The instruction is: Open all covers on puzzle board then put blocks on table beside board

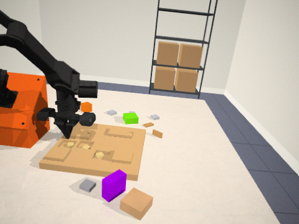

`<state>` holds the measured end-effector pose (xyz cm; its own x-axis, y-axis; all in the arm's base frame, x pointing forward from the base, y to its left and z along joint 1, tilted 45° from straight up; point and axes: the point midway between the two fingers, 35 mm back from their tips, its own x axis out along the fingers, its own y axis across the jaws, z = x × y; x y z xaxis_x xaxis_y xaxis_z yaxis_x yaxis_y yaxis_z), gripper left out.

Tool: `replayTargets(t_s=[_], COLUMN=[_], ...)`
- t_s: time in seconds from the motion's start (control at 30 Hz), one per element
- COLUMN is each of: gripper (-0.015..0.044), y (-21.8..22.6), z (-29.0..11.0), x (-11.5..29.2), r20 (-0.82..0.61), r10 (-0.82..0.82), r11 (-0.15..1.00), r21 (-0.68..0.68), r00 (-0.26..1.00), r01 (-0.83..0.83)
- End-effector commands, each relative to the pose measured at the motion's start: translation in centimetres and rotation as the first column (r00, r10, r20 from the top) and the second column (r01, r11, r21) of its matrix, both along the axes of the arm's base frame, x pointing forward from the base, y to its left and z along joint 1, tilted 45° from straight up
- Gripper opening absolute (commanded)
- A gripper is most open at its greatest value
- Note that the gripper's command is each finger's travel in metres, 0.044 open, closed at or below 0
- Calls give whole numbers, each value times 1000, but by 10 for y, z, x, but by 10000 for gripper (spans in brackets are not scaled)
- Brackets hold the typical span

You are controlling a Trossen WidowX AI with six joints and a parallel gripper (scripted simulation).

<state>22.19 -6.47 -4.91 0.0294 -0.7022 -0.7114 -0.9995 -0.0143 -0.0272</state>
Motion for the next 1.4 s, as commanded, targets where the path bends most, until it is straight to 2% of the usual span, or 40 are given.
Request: replayTargets(t_s=[0.0,1.37], gripper=[0,0], y=[2,36], z=[-2,27], x=[-4,-3], r20=[-4,6], r10=[-2,-21], r11=[1000,1000], r21=[3,2], r00=[1000,1000], r01=[2,21])
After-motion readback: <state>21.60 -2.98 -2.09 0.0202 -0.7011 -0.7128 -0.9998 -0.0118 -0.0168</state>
